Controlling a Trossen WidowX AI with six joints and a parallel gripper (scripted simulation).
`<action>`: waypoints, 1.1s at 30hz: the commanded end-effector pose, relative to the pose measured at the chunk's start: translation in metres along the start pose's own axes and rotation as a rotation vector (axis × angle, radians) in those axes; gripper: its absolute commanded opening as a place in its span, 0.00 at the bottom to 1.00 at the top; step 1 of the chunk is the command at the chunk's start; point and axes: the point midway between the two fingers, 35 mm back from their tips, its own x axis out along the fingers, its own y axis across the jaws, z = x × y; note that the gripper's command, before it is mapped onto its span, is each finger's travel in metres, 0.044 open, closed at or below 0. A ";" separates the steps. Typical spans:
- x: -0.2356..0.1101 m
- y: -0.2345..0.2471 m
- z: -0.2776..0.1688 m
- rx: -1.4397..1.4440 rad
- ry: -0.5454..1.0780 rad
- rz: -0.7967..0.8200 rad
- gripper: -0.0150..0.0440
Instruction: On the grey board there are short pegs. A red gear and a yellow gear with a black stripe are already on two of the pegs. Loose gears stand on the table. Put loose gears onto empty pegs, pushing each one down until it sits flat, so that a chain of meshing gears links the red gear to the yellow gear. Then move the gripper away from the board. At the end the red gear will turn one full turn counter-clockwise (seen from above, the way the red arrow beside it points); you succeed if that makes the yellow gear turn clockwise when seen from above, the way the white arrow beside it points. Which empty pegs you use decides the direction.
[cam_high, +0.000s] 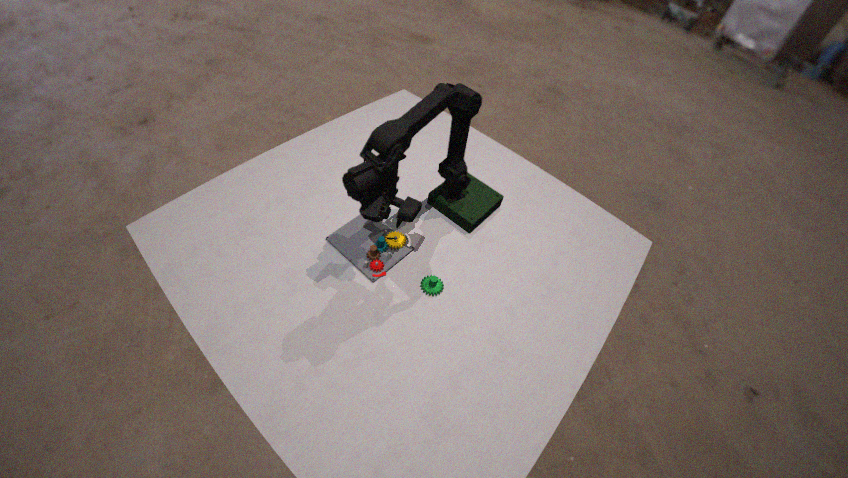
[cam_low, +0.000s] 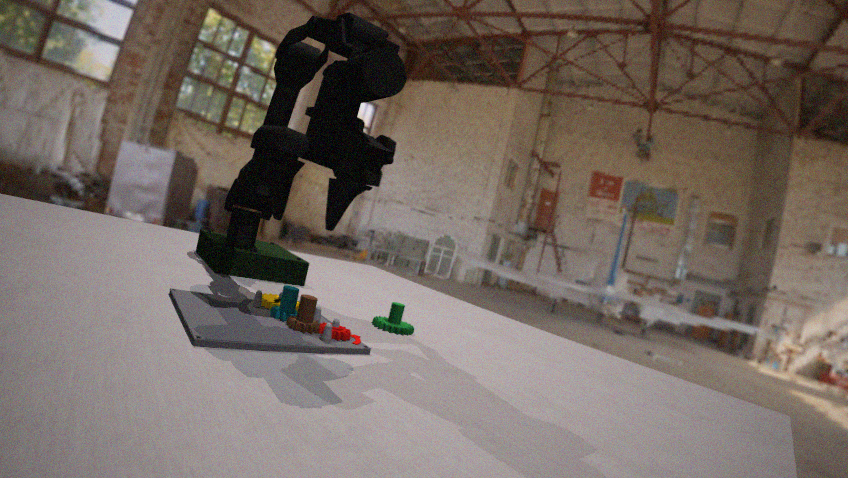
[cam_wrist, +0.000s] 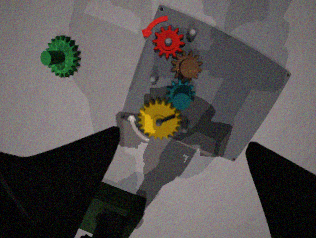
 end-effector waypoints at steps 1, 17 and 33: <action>0.000 0.000 0.000 0.001 0.002 0.001 1.00; -0.020 0.132 0.021 -0.006 0.005 0.021 1.00; -0.048 0.278 -0.019 0.002 0.005 0.031 1.00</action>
